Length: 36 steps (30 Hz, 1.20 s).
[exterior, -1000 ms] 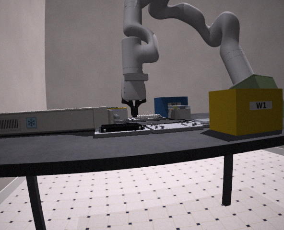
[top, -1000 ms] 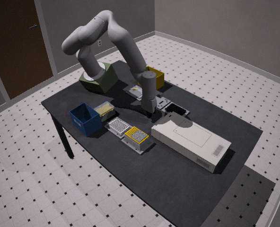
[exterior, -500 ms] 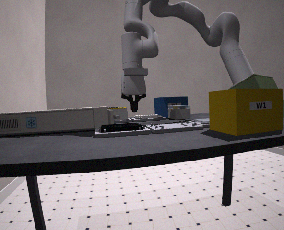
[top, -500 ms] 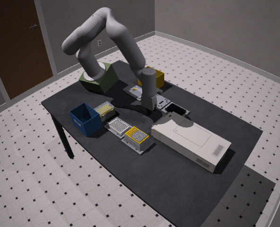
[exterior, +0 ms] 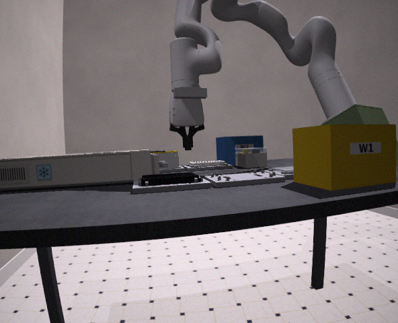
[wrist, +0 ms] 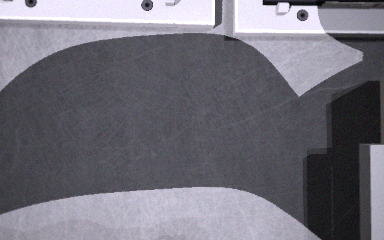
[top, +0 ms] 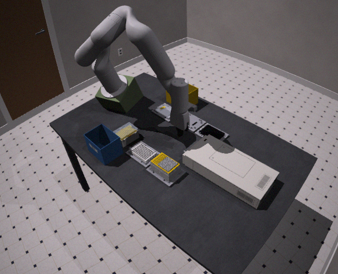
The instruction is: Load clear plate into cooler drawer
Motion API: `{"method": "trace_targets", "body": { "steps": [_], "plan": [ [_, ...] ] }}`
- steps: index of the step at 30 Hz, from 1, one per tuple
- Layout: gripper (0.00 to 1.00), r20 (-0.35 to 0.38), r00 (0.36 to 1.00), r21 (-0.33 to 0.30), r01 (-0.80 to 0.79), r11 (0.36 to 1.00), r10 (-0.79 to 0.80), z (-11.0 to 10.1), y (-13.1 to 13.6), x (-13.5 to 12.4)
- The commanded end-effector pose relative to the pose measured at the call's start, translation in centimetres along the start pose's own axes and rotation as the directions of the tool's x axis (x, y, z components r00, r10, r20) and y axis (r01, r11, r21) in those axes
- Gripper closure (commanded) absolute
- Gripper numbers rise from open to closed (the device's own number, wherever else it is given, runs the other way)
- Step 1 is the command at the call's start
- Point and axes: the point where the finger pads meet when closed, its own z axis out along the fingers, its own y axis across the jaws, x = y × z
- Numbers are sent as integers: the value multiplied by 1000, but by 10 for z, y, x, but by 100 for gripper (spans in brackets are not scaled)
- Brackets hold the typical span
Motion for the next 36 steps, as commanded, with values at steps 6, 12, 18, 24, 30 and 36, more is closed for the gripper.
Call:
{"method": "trace_targets", "body": {
  "steps": [6,12,18,24,30,36],
  "plan": [
    [100,0,1000,-1,0,1000,0,-14,1,0],
    [100,0,1000,-1,0,1000,0,-24,1,0],
    [100,0,1000,-1,0,1000,0,-34,1,0],
    [100,0,1000,-1,0,1000,0,-41,1,0],
    [100,0,1000,-1,0,1000,0,-51,1,0],
    [100,0,1000,-1,0,1000,0,-61,1,0]
  ]
}}
